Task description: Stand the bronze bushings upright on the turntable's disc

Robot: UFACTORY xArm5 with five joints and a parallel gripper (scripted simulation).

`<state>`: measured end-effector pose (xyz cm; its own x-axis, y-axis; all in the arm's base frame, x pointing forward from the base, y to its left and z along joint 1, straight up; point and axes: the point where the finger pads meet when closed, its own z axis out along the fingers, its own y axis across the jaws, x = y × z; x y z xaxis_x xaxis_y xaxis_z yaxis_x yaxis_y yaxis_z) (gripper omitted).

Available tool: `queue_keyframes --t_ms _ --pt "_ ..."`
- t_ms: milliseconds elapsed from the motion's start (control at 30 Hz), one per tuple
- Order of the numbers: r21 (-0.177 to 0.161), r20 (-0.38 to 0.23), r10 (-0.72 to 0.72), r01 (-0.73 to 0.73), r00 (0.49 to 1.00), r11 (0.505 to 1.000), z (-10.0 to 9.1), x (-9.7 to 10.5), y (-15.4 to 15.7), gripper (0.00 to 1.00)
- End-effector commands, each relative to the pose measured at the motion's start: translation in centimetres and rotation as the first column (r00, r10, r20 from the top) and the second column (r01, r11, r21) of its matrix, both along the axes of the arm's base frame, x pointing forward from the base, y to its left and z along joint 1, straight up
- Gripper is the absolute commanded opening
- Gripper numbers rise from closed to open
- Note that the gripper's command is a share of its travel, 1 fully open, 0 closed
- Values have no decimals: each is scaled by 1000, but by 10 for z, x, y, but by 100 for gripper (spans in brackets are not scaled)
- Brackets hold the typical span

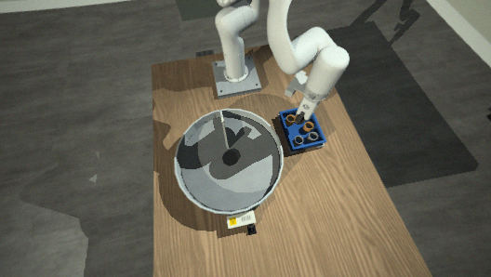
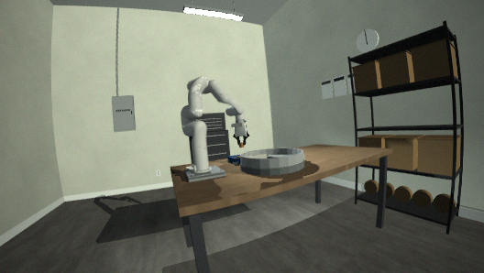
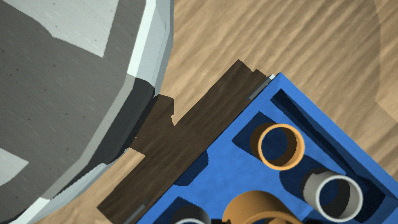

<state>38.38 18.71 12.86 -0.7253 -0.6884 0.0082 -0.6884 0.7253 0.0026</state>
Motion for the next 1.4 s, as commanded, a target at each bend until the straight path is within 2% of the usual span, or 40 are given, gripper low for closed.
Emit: queue_keyframes --t_ms 0,833,1000,1233,1300,1367 --pt "1 3 0 0 1000 1000 7 1 0 0" --pt "1 2 0 0 1000 1000 8 1 -6 0" --pt "2 2 0 0 1000 1000 8 1 -26 0" --pt "2 3 0 0 1000 1000 8 1 -79 0" --pt "2 3 0 0 1000 1000 8 1 -79 0" --pt "3 3 0 0 1000 1000 8 1 -99 0"
